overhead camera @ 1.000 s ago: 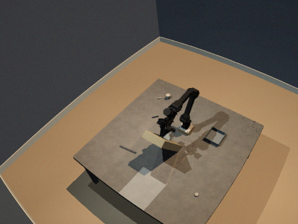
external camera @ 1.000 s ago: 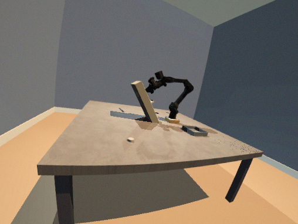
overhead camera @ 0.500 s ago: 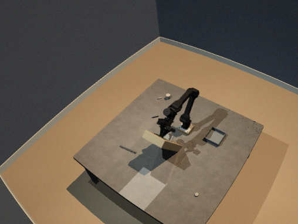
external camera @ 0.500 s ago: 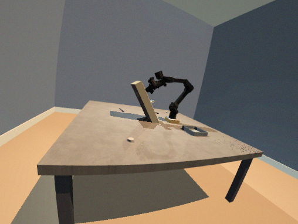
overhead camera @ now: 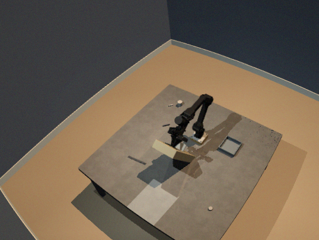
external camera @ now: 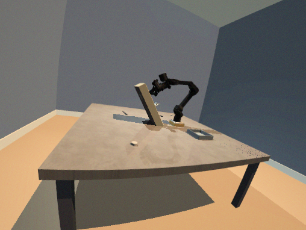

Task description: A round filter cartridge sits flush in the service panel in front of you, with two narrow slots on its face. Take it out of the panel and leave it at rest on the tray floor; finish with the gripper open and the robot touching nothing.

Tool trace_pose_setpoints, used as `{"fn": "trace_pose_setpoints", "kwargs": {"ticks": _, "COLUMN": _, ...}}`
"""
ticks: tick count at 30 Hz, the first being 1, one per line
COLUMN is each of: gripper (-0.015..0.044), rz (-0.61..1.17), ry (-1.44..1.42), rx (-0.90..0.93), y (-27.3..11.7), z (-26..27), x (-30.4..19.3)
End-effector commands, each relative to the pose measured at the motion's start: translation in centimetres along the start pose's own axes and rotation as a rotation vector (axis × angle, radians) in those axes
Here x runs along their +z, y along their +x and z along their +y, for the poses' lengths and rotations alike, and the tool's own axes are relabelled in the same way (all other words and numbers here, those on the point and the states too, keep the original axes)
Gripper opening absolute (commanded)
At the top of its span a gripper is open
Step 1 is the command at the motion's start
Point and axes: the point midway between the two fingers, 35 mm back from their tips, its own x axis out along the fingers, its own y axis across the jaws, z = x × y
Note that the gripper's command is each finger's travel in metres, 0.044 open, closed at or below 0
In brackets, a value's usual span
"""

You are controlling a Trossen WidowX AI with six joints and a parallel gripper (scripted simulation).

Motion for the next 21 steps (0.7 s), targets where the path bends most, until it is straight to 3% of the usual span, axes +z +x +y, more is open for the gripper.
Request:
{"fn": "trace_pose_setpoints", "kwargs": {"ticks": 1, "gripper": 0.0103, "rz": -0.004, "ry": 0.002, "rx": -0.003, "y": 0.1, "z": 0.0, "x": 0.1}}
{"fn": "trace_pose_setpoints", "kwargs": {"ticks": 21, "gripper": 0.0103, "rz": -0.004, "ry": 0.002, "rx": -0.002, "y": 1.2, "z": -0.1, "x": 0.1}}
